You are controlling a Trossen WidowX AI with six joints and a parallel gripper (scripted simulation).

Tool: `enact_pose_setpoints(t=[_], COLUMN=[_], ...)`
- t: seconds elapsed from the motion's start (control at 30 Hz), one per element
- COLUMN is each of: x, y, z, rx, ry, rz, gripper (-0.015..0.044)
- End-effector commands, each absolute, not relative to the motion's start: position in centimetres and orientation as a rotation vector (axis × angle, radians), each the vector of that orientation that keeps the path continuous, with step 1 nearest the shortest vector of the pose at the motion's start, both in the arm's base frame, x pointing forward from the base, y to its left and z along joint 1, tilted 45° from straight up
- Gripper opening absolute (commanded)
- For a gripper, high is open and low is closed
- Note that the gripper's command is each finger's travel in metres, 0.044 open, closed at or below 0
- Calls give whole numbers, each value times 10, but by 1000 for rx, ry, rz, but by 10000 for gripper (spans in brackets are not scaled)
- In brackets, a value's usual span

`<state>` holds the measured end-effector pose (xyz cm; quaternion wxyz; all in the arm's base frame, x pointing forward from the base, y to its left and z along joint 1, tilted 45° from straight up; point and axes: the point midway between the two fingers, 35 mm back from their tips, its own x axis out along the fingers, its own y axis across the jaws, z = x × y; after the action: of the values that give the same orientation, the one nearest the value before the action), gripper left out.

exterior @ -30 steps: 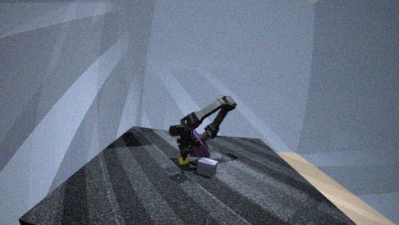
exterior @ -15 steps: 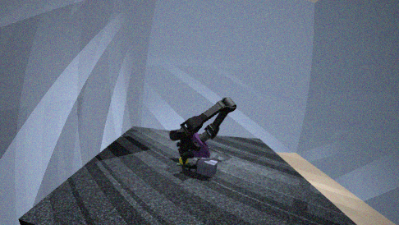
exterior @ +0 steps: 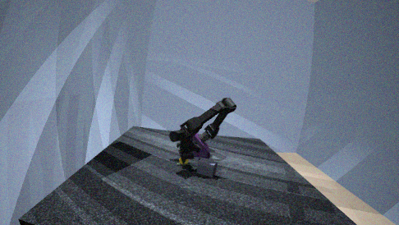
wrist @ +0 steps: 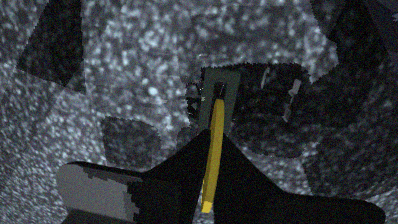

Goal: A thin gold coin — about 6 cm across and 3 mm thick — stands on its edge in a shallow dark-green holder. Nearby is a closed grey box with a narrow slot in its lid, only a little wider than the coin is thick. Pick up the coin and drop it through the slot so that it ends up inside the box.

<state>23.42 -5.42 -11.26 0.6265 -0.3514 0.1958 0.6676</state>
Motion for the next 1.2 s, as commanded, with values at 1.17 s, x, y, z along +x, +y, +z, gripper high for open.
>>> enact_pose_setpoints(t=[1.17], x=[236], y=[-106], z=[-66], rx=[-810], ry=[465], rz=[1516], gripper=[0])
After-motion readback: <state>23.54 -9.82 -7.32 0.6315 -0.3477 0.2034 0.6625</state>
